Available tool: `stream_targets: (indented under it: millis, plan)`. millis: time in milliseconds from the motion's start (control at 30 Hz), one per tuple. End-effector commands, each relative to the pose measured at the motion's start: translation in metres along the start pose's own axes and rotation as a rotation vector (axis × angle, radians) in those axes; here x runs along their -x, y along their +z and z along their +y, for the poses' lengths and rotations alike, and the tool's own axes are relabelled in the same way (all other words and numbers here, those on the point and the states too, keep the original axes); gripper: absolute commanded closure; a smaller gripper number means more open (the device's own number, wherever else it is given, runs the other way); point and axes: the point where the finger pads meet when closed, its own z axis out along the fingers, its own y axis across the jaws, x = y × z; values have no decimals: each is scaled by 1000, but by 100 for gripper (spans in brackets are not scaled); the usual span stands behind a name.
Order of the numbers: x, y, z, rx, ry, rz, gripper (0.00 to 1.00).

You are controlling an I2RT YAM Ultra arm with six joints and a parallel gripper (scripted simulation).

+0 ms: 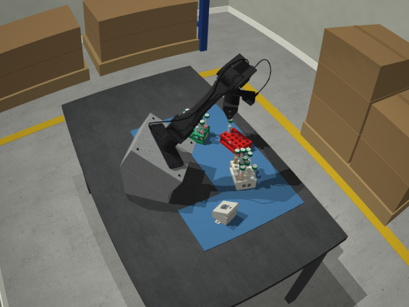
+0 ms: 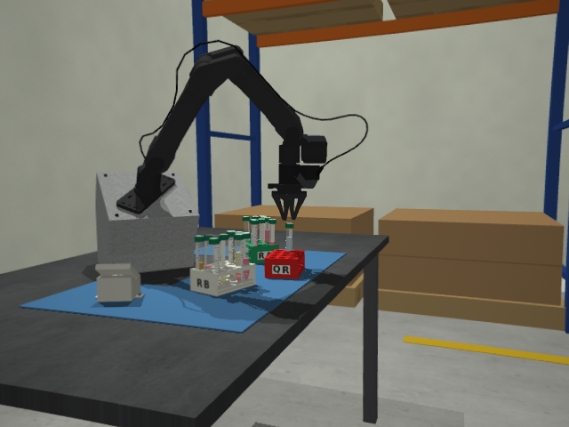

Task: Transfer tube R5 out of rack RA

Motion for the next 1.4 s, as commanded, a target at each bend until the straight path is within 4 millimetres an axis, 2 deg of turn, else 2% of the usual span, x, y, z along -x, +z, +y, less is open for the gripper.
stream_targets:
  millis: [0, 233, 300, 467, 500, 700, 867, 967, 1033, 1067, 1200, 1367]
  plan:
    - [4, -5, 1, 26, 1, -21, 70]
    - [4, -3, -1, 25, 0, -18, 70]
    - [8, -6, 4, 39, 9, -26, 70]
    - [4, -1, -1, 24, 0, -18, 70]
    - [13, -9, 9, 55, 16, -35, 70]
    - [2, 3, -2, 20, -5, -16, 70]
    - [3, 8, 1, 17, -2, -15, 70]
    - [-5, 15, -4, -3, -18, -3, 70]
    - [-5, 15, -4, -3, -18, -3, 70]
    - [5, 7, 9, 32, -2, -22, 70]
    - [7, 9, 7, 31, 5, -22, 70]
    - [-3, 18, 0, 7, -16, -7, 70]
